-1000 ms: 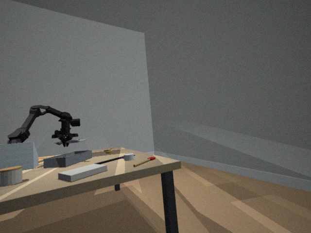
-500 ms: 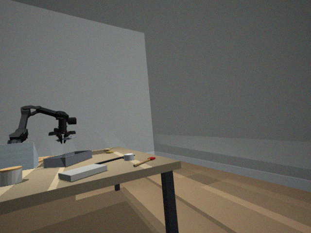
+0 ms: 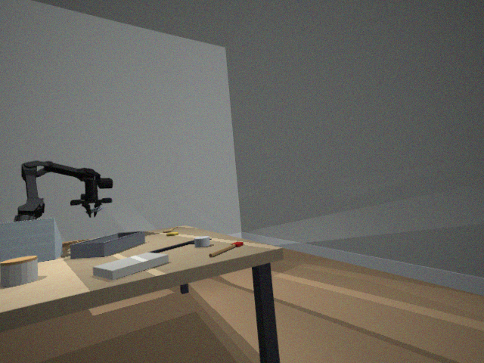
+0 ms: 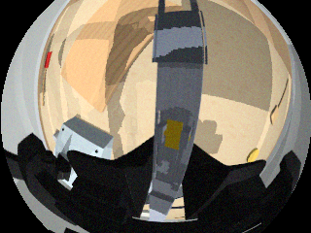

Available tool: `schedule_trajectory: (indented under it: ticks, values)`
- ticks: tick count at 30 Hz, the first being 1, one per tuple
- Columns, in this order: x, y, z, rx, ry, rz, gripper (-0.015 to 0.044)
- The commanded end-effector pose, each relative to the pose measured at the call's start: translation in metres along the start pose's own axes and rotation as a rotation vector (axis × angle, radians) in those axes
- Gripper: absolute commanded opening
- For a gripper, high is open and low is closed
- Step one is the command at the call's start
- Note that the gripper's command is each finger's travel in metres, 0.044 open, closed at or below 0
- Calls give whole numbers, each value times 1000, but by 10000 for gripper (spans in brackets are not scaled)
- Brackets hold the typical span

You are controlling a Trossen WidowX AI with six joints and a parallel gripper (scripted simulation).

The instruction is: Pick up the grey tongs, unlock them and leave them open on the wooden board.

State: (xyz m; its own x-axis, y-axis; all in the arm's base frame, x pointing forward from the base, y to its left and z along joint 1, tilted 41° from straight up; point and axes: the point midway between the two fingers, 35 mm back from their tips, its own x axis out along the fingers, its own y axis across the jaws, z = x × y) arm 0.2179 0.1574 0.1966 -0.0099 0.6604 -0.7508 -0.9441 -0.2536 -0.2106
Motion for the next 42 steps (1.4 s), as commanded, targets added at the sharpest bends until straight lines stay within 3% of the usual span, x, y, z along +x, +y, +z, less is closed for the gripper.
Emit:
schedule_trajectory:
  ticks: [1, 42]
  values:
    - [-2, 3, 7, 16, 3, -2, -150]
    - [21, 84, 119, 294, 110, 22, -150]
